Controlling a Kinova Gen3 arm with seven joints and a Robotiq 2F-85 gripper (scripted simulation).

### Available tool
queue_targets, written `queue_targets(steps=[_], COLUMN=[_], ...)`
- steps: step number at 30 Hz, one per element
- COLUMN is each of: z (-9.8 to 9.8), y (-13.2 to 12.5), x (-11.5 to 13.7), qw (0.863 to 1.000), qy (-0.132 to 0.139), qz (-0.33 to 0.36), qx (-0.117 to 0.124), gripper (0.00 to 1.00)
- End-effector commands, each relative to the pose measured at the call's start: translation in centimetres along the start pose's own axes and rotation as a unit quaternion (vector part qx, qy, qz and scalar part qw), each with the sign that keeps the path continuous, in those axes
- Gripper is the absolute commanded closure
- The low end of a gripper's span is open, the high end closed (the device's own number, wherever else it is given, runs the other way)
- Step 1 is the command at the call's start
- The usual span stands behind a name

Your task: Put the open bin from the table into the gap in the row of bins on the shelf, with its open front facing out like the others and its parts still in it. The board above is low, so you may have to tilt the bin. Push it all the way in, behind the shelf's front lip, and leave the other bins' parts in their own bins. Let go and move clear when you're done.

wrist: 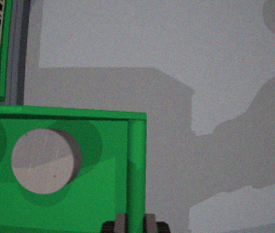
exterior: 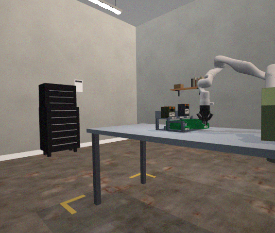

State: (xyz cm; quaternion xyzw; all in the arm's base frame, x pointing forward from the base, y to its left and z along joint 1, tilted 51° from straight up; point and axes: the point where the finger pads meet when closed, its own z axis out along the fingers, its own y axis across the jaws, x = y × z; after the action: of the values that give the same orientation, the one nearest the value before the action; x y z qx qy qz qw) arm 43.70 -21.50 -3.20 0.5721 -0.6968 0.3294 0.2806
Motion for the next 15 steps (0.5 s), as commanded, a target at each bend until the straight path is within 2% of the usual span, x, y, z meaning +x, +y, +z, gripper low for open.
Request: queue_targets(steps=[1, 15], z=[-0.11, -0.13], y=[-0.46, -1.06], x=[-0.05, -0.06], qw=[1.0, 1.0], qy=[-0.001, -0.001], qz=[0.0, 0.0], qx=[0.001, 0.002], gripper=[0.9, 0.9])
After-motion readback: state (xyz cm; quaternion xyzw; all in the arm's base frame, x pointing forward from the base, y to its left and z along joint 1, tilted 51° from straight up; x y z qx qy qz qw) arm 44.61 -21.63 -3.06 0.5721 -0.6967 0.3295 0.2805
